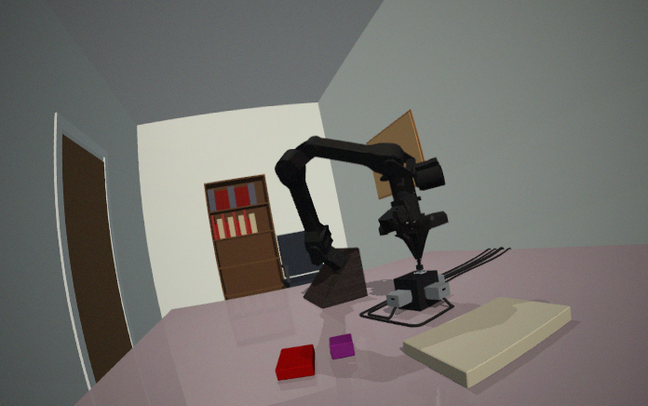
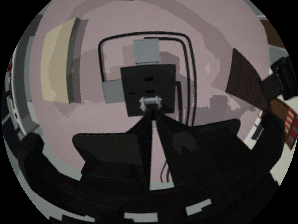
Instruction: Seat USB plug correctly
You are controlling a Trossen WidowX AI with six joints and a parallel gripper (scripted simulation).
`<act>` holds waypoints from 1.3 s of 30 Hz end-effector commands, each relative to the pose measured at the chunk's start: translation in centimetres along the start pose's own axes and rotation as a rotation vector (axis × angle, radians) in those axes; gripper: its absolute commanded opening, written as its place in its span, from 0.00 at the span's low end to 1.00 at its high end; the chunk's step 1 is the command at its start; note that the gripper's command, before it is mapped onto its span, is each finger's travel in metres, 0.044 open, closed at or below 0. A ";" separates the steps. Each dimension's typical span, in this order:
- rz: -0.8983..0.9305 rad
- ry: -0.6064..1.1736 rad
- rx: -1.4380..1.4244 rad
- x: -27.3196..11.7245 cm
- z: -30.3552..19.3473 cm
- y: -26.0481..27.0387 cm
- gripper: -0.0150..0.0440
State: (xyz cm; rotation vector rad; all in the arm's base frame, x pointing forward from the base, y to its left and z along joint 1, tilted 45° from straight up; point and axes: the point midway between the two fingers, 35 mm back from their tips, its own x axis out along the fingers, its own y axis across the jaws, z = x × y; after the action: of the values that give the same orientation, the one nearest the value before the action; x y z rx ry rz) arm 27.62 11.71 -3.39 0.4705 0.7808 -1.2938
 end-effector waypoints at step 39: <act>0.002 -0.003 -0.003 0.5 0.0 0.0 0.25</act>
State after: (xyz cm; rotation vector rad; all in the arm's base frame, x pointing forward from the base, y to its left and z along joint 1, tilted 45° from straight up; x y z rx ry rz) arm 27.64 11.46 -3.72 0.4718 0.7832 -1.2928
